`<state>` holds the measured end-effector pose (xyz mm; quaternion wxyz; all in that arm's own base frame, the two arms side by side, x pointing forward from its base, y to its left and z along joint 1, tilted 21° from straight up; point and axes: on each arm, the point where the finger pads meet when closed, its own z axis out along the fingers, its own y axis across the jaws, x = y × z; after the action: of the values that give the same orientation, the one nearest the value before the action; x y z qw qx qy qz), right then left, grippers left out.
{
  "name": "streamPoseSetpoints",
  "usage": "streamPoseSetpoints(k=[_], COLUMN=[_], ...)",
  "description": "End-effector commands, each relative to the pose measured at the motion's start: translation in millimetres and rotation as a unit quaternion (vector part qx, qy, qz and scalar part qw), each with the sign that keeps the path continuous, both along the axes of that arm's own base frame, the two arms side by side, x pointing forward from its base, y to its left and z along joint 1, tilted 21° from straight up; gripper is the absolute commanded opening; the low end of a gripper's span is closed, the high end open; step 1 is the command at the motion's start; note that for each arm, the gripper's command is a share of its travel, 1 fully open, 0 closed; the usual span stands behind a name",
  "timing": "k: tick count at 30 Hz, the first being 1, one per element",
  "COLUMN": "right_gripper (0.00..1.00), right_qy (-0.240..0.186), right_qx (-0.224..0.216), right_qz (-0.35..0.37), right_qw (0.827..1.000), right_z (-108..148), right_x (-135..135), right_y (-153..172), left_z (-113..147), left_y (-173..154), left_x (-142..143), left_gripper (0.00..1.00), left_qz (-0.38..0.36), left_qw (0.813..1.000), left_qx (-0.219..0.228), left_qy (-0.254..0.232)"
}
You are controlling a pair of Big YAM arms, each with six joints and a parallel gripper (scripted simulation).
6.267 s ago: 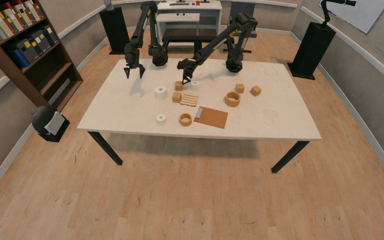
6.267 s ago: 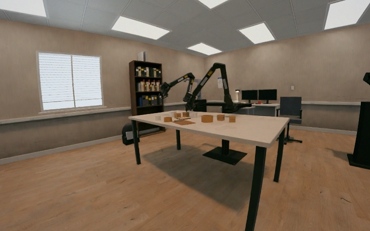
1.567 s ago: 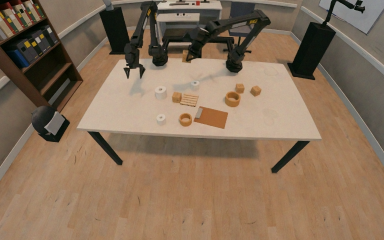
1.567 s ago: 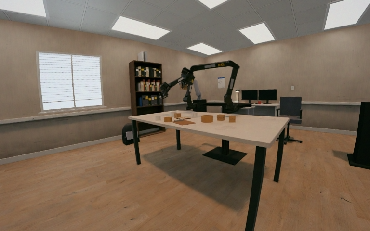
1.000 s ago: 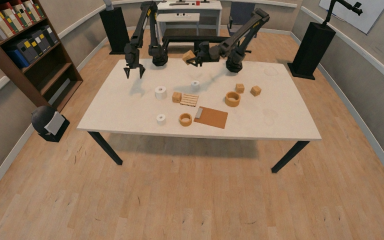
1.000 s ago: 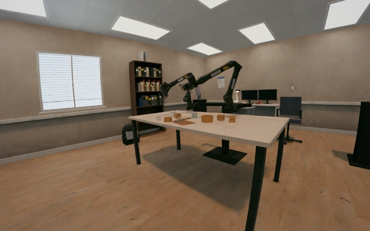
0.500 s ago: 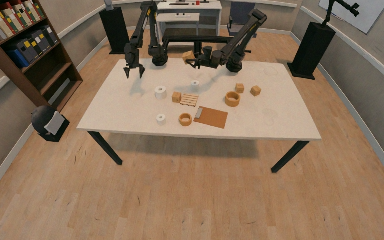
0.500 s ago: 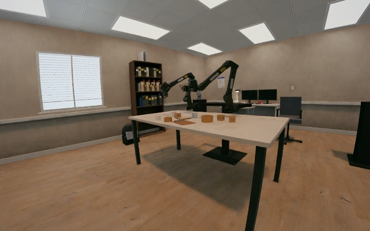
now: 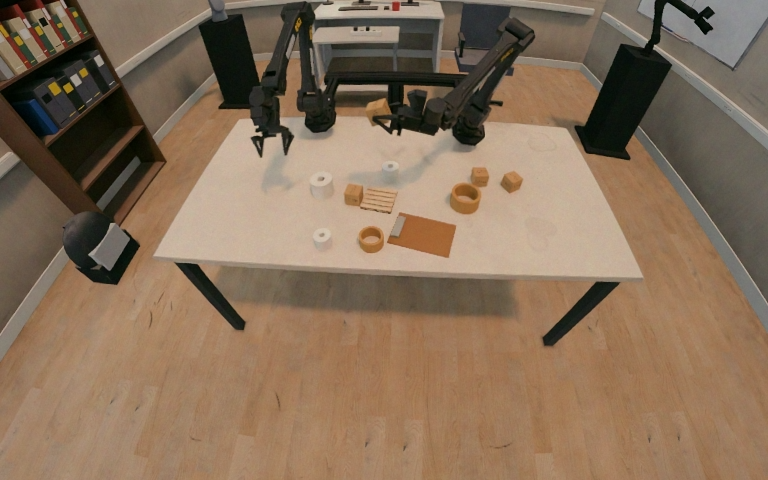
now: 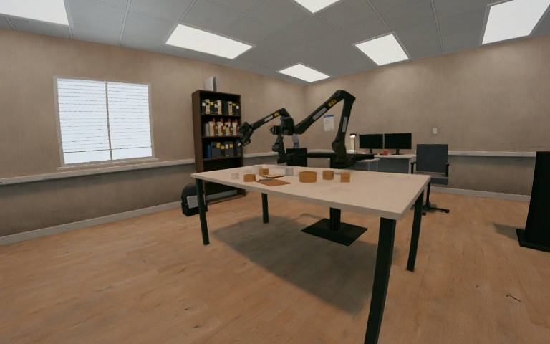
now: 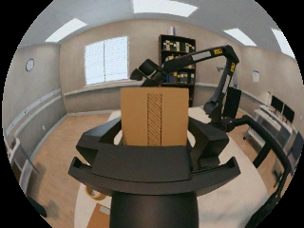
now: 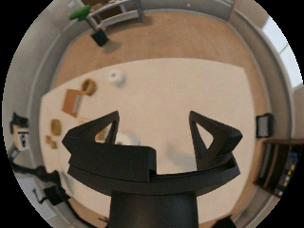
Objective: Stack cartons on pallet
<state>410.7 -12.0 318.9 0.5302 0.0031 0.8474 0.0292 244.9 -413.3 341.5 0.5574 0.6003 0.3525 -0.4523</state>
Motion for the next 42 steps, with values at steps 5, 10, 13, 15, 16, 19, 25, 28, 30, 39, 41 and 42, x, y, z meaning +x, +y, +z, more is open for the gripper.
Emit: streamPoseSetpoints(k=[5, 10, 13, 15, 16, 19, 25, 28, 30, 39, 41, 42], right_gripper=[1.00, 1.00, 1.00, 1.00, 1.00, 1.00, 1.00, 1.00, 1.00, 1.00, 1.00, 1.00], right_qy=[-0.011, -0.005, -0.002, 0.000, 0.003, 0.016, 0.028, 0.030, 0.033, 0.030, 0.021, 0.018], right_qx=[0.205, 0.296, 0.338, 0.379, 0.403, 0.459, 0.552, 0.565, 0.595, 0.685, 0.700, 0.706], right_qz=[0.048, 0.088, 0.102, 0.125, 0.137, 0.160, 0.204, 0.211, 0.224, 0.280, 0.294, 0.299], right_qw=[0.977, 0.951, 0.936, 0.917, 0.905, 0.874, 0.808, 0.797, 0.771, 0.672, 0.651, 0.641], right_z=[19.1, 21.2, 22.4, 23.5, 24.1, 18.6, 17.2, 16.7, 18.5, 28.1, 32.0, 32.9], right_x=[-22.9, -34.1, -38.3, -44.3, -48.1, -52.6, -66.5, -69.2, -74.0, -90.0, -94.7, -96.7], right_y=[63.1, 96.4, 110.1, 127.6, 137.5, 161.2, 203.1, 209.9, 222.2, 279.4, 287.8, 291.7], left_z=[17.2, 17.2, 17.2, 17.2, 17.2, 17.2, 17.2, 17.2, 17.2, 17.2, 17.2, 17.2], left_y=[-4.7, -4.7, -4.7, -4.7, -4.7, -4.7, -4.7, -4.7, -4.7, -4.7, -4.7, -4.7], left_x=[3.2, 3.2, 3.2, 3.2, 3.2, 3.2, 3.2, 3.2, 3.2, 3.2, 3.2, 3.2], left_gripper=[0.55, 0.55, 0.55, 0.55, 0.55, 0.55, 0.55, 0.55, 0.55, 0.55, 0.55, 0.55], left_qz=[-0.003, -0.003, -0.003, -0.003, -0.003, -0.003, -0.003, -0.003, -0.003, -0.003, -0.003, -0.003], left_qw=[1.000, 1.000, 1.000, 1.000, 1.000, 1.000, 1.000, 1.000, 1.000, 1.000, 1.000, 1.000], left_qx=[-0.011, -0.011, -0.011, -0.011, -0.011, -0.011, -0.011, -0.011, -0.011, -0.011, -0.011, -0.011], left_qy=[-0.007, -0.007, -0.007, -0.007, -0.007, -0.007, -0.007, -0.007, -0.007, -0.007, -0.007, -0.007])
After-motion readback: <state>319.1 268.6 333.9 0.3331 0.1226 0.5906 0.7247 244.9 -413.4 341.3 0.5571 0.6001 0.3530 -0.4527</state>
